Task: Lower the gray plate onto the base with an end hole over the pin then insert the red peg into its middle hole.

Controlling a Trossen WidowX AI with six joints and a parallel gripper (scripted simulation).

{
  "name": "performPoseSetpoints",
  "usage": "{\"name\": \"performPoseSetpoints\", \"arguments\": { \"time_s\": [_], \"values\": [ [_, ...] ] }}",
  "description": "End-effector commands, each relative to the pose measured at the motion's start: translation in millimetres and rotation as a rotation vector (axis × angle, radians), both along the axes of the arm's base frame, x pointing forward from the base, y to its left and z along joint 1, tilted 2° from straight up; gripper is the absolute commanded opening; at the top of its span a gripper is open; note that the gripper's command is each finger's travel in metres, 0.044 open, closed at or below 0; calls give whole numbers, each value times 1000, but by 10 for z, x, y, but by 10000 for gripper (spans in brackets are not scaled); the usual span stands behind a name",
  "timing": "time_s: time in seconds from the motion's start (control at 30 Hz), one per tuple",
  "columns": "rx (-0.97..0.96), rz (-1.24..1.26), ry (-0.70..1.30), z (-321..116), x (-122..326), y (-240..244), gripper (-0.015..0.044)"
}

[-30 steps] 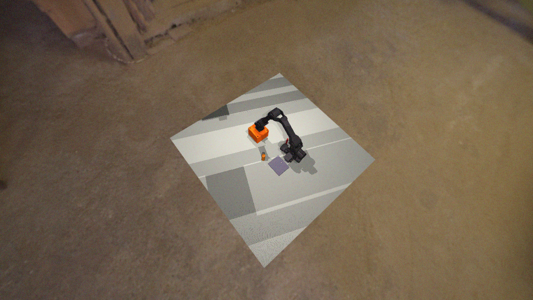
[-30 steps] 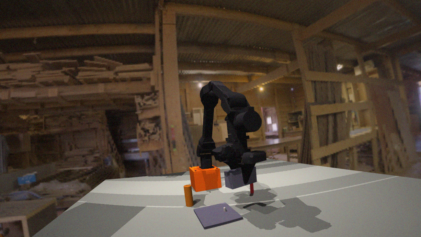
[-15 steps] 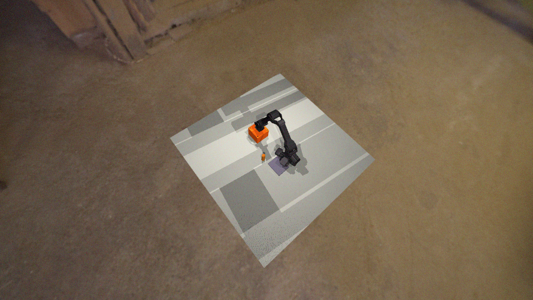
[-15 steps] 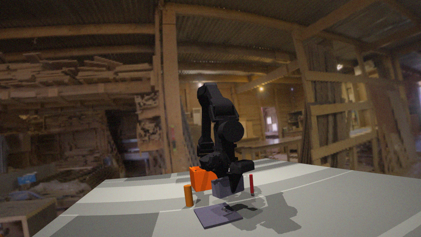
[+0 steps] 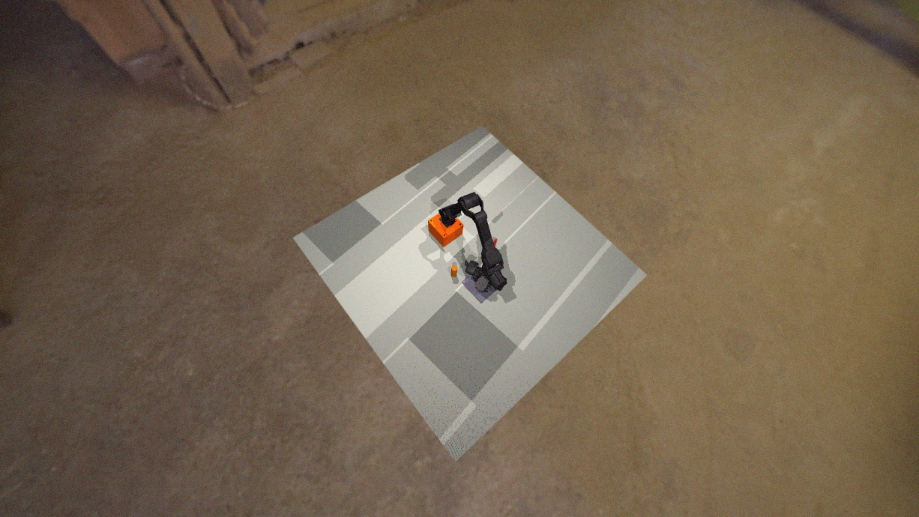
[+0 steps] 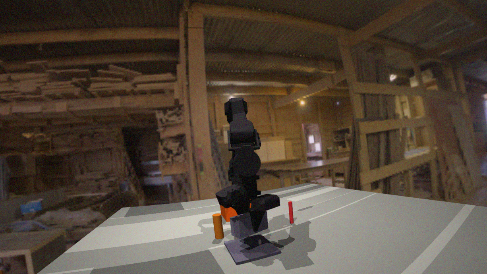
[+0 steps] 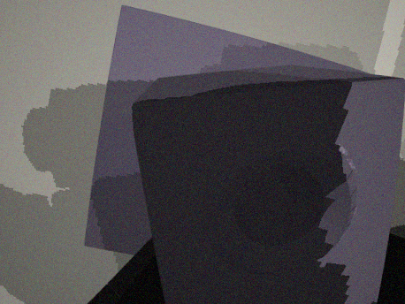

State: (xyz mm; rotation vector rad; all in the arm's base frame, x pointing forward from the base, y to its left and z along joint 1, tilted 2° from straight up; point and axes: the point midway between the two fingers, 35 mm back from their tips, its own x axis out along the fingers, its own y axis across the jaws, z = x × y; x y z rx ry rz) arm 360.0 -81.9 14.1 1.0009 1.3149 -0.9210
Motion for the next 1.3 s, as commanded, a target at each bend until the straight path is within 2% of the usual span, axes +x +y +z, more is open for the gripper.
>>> {"name": "performPoseSetpoints", "arguments": {
  "time_s": [0.0, 0.6, 1.27],
  "values": [
    [3, 12, 2, -28, -5, -1, 0],
    [3, 12, 2, -39, -2, 2, 0],
    [3, 12, 2, -313, 12, 9, 0]
  ]
}}
